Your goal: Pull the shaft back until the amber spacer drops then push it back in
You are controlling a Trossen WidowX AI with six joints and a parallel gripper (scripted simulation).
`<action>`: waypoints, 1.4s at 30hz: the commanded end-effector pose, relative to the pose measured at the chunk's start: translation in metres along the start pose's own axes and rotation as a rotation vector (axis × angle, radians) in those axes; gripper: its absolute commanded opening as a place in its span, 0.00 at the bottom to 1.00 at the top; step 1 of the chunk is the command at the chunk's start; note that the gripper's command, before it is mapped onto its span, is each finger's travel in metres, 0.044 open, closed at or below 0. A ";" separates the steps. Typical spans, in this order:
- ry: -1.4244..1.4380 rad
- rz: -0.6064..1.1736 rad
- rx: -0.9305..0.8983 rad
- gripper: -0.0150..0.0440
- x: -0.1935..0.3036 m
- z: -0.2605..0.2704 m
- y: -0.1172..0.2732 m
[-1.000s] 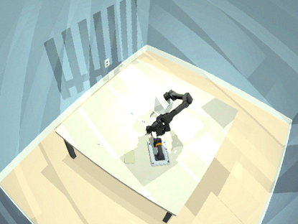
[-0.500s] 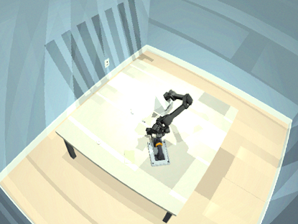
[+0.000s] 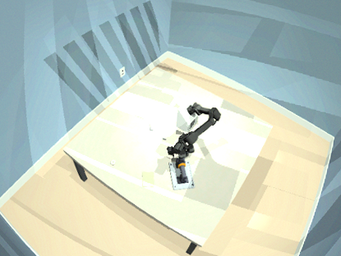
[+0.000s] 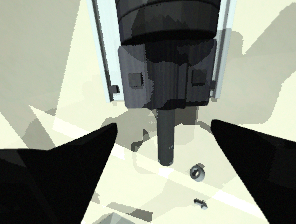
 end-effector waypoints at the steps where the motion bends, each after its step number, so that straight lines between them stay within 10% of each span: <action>1: -0.007 0.003 -0.002 1.00 0.002 0.000 -0.001; 42: -0.007 0.002 -0.002 1.00 0.002 0.000 -0.019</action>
Point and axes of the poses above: the point midway between the two fingers, 35 mm back from their tips, its own y axis back along the fingers, its own z axis across the jaws, x = y × z, the point moved 2 cm from there along y, back along the fingers, and after that the axes turned 15 degrees about y, right-handed, at the moved point
